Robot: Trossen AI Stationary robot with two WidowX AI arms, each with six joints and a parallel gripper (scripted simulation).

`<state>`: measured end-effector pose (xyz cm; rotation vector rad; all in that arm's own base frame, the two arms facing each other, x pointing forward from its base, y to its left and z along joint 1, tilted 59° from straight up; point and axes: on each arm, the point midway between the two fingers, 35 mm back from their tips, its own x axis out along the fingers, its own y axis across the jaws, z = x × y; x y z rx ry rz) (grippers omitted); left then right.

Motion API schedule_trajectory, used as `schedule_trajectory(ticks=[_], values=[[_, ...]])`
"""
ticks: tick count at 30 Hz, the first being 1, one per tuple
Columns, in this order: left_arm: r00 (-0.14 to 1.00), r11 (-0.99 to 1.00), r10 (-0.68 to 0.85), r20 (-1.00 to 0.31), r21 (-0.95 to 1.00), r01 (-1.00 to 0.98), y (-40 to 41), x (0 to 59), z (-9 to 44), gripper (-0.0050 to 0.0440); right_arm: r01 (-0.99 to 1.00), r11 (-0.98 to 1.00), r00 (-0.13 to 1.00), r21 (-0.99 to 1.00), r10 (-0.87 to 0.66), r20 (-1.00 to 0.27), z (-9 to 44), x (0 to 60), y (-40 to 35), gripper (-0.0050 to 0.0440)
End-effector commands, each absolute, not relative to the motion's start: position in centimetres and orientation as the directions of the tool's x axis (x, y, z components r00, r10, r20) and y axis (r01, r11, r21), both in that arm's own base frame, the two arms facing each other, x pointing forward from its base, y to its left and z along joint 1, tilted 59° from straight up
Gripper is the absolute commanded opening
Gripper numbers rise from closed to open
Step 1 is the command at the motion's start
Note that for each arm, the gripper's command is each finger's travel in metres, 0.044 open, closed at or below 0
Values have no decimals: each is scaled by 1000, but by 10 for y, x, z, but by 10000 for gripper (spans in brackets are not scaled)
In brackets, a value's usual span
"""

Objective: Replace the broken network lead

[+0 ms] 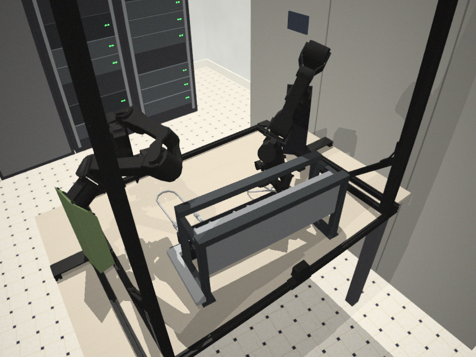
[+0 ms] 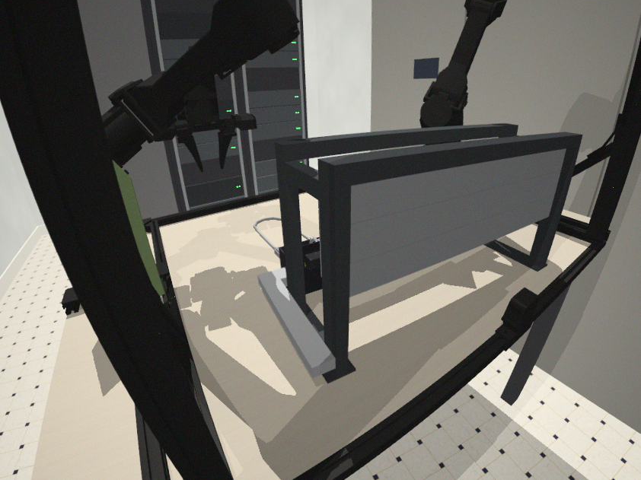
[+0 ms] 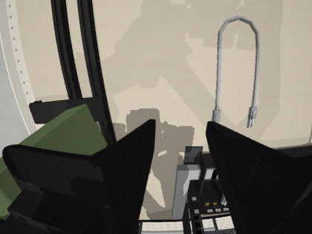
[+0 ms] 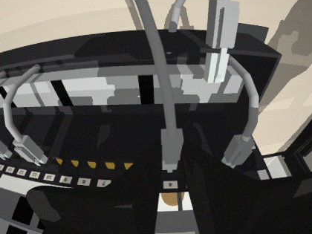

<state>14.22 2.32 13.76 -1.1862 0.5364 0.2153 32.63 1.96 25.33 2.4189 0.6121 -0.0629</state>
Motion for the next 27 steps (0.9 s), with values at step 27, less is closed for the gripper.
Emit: schedule_trajectory(ticks=[27], values=[[856,373,-117,-504,-821,-433,23,142,138,176,443,-691,890,571,413,-191,257,328,24,54]])
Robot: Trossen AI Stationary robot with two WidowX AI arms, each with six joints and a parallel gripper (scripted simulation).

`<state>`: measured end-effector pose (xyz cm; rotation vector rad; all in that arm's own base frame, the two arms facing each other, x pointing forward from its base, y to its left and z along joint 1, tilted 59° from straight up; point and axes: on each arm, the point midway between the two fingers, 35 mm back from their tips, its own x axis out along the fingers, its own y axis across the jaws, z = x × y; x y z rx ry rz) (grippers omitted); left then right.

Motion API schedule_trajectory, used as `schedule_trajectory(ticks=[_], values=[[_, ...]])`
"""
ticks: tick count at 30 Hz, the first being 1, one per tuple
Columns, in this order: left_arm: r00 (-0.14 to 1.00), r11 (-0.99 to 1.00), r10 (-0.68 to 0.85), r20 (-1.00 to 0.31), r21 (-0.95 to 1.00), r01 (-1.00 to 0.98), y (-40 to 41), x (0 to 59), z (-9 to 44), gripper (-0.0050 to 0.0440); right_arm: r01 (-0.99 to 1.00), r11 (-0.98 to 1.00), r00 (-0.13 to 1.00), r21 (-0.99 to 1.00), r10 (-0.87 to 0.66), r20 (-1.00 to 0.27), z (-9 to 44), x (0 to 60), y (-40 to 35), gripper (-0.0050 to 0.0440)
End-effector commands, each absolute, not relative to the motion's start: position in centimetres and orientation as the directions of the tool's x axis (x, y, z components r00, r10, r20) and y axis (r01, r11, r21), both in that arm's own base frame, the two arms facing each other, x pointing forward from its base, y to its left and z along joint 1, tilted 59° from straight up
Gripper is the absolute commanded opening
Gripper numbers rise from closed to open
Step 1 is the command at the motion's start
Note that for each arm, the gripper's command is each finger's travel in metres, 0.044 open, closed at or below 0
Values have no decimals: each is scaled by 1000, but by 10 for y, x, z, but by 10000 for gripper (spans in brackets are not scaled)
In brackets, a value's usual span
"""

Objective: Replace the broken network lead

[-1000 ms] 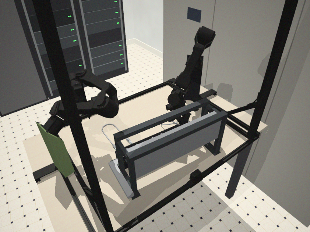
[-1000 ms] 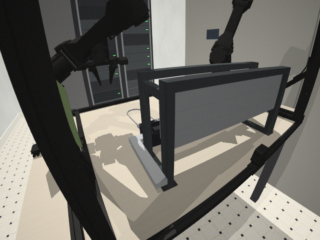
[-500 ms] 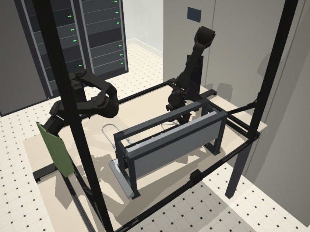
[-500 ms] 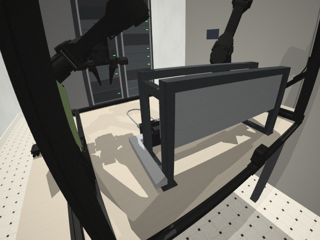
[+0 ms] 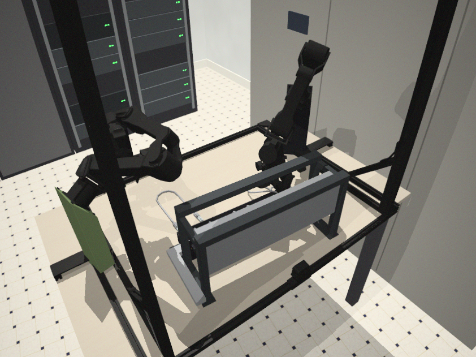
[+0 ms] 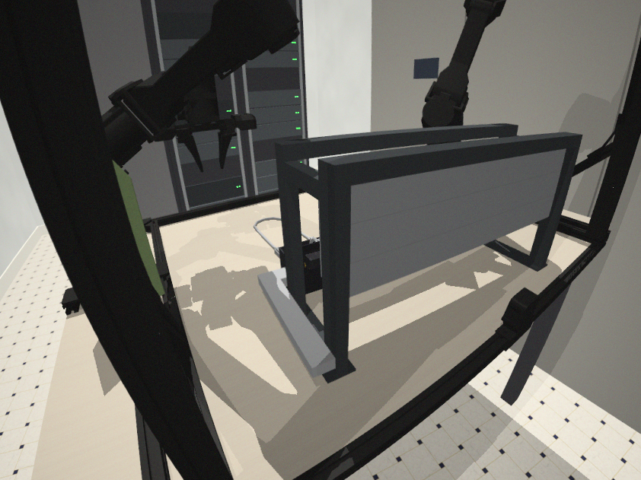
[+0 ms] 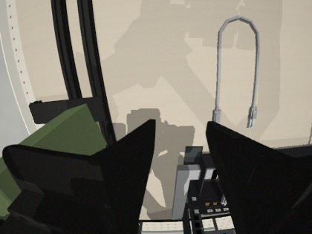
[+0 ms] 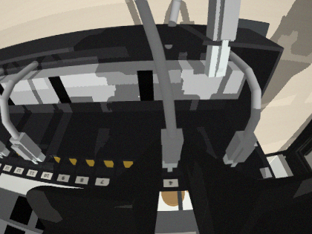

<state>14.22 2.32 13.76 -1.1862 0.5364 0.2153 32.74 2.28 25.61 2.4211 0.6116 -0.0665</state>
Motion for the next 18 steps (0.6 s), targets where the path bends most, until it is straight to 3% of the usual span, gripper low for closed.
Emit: schedule_trajectory(ticks=[1,18], values=[[856,373,-117,-504,-821,-433,23,142,138,176,443,-691,890,571,413,-191,257,328,24,54],[856,373,-117,-504,-821,-433,23,142,138,176,443,-691,890,571,413,-191,259,329,27,54]])
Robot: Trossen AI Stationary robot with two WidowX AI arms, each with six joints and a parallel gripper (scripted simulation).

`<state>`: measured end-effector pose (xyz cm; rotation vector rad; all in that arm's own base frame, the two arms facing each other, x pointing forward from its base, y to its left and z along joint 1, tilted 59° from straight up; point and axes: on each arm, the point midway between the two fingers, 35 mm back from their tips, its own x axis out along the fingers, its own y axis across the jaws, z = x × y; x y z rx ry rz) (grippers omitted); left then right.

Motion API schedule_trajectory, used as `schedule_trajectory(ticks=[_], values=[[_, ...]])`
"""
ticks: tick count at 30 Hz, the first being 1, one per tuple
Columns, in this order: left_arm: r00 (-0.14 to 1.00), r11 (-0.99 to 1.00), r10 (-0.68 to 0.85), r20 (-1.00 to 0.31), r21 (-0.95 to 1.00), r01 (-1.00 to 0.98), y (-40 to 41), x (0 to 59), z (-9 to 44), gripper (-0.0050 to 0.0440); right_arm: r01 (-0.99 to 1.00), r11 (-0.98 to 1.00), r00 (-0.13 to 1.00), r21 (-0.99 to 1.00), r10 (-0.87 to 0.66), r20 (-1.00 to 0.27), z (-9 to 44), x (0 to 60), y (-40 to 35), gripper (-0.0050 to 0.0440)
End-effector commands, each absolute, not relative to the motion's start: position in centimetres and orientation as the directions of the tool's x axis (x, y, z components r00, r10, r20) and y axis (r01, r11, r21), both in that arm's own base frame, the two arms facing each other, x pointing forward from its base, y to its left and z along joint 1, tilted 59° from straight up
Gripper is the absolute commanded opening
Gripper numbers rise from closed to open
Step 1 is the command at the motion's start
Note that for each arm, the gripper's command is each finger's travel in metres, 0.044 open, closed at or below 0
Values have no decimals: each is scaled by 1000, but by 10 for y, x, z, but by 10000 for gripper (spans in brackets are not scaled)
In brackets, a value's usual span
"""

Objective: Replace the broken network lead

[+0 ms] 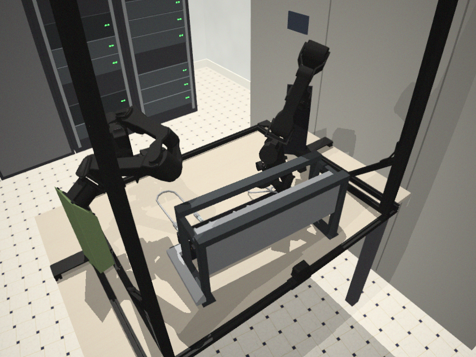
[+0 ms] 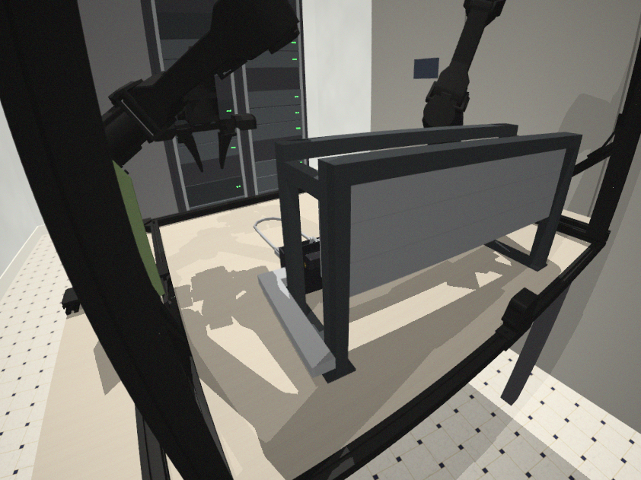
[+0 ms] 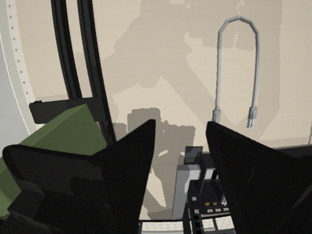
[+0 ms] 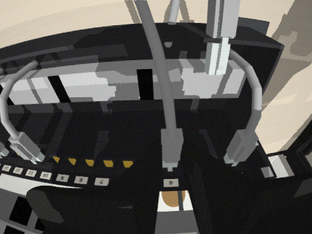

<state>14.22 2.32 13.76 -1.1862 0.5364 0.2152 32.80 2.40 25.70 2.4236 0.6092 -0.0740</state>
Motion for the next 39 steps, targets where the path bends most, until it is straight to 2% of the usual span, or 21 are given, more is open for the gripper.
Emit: schedule_trajectory(ticks=[1,34,35,39], values=[[856,373,-117,-504,-821,-433,23,142,138,176,443,-691,890,571,413,-191,262,330,30,54],[856,373,-117,-504,-821,-433,23,142,138,176,443,-691,890,571,413,-191,264,331,32,54],[856,373,-117,-504,-821,-433,23,142,138,176,441,-695,893,567,404,-199,261,330,29,176],[856,373,-117,-504,-821,-433,23,142,138,176,441,-695,893,567,404,-199,261,330,29,176]])
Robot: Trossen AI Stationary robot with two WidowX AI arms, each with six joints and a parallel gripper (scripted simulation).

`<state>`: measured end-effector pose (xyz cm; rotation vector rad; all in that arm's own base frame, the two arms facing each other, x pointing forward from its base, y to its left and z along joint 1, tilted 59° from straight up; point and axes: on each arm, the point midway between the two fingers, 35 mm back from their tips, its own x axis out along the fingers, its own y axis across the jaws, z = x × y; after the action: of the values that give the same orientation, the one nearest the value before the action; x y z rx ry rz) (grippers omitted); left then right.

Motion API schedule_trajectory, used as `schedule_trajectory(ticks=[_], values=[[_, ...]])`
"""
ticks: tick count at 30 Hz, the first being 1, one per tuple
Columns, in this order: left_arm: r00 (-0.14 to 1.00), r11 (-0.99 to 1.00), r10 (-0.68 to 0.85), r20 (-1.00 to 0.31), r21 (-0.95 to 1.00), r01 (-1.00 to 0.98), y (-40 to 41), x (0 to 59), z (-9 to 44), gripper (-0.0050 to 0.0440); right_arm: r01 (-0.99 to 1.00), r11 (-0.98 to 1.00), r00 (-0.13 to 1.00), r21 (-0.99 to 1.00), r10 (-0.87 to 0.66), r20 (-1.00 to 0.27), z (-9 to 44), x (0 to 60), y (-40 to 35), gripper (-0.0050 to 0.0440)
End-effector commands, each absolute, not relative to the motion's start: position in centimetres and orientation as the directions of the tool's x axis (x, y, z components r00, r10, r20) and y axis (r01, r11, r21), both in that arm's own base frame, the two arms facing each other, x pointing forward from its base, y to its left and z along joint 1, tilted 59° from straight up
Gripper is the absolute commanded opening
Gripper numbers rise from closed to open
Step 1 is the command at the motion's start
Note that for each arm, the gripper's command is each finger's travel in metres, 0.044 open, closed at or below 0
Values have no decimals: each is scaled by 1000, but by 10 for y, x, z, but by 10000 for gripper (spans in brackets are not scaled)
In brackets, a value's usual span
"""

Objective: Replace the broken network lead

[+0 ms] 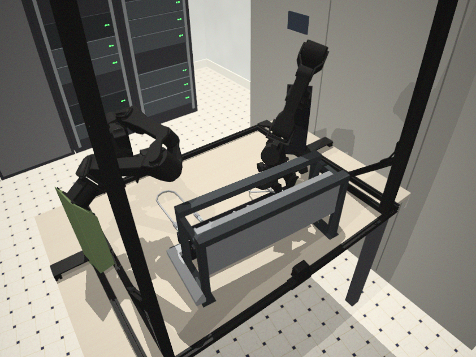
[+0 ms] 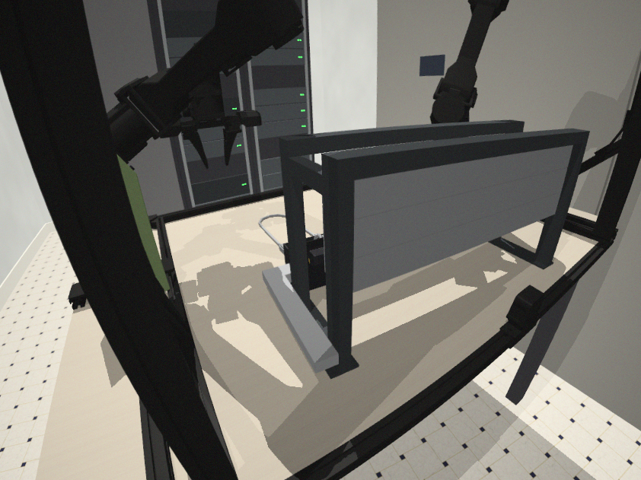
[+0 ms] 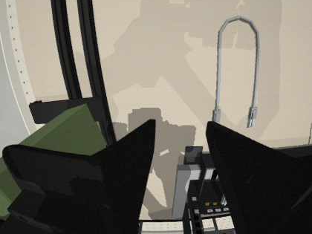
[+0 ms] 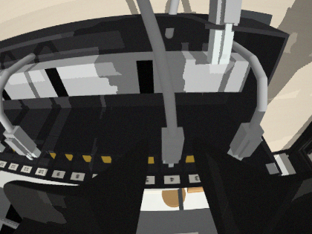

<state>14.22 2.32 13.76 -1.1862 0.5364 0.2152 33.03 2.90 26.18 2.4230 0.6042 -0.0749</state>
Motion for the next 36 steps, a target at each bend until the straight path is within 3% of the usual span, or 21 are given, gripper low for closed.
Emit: schedule_trajectory(ticks=[1,29,30,36], values=[[856,373,-117,-504,-821,-433,23,142,138,176,441,-695,893,567,404,-199,261,330,29,176],[856,373,-117,-504,-821,-433,23,142,138,176,440,-695,893,568,404,-198,262,330,29,176],[856,373,-117,-504,-821,-433,23,142,138,176,440,-695,893,568,404,-198,273,277,4,176],[856,373,-117,-504,-821,-433,23,142,138,176,440,-695,893,568,404,-198,273,277,4,176]])
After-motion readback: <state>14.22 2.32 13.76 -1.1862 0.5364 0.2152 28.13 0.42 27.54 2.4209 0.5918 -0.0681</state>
